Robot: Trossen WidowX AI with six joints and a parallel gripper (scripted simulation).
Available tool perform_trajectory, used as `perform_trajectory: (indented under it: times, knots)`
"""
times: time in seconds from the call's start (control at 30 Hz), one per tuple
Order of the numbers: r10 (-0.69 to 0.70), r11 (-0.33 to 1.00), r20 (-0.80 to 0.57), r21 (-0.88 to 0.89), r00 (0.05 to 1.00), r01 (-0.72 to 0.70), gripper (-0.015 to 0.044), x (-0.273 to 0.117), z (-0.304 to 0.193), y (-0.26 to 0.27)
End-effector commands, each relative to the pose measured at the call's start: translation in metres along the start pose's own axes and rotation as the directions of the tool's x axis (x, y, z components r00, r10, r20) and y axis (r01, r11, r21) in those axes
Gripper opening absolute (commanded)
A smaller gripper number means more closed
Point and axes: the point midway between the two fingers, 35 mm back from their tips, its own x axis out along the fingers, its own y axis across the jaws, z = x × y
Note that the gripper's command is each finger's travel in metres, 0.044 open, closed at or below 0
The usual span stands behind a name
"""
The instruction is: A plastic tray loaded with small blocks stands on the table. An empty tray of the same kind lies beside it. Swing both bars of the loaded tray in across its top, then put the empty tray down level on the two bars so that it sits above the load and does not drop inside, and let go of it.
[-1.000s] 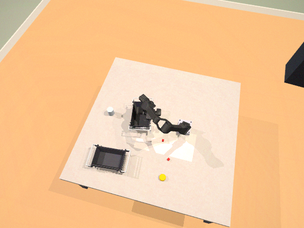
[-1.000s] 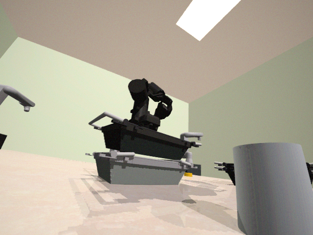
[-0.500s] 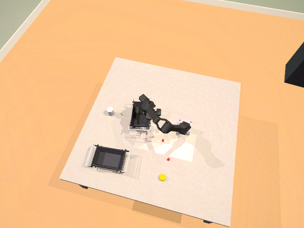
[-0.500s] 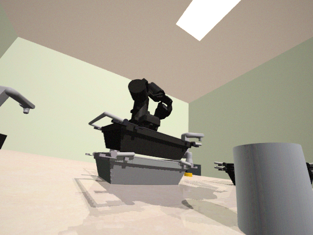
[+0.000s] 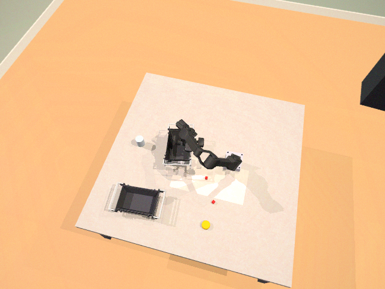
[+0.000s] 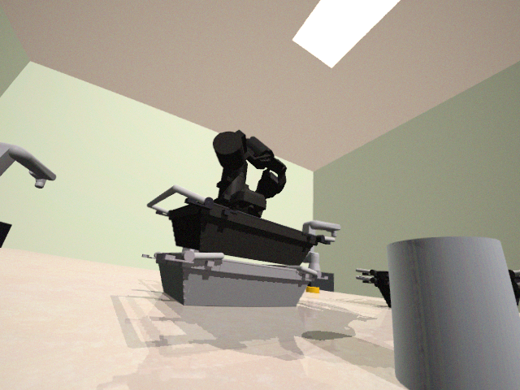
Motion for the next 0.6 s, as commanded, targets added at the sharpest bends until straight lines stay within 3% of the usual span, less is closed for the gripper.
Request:
perform_trajectory:
  times: [0.0,0.2,0.57]
  knots:
    - [0.034,0.999,-0.001,0.021,0.999,-0.034,0.0000,0.0060,0.0000,0.0071]
    - [0.037,0.999,-0.001,0.023,0.999,-0.037,0.0000,0.0065,0.0000,0.0077]
    - [0.037,0.999,-0.001,0.023,0.999,-0.037,0.0161,0.0065,0.0000,0.0077]
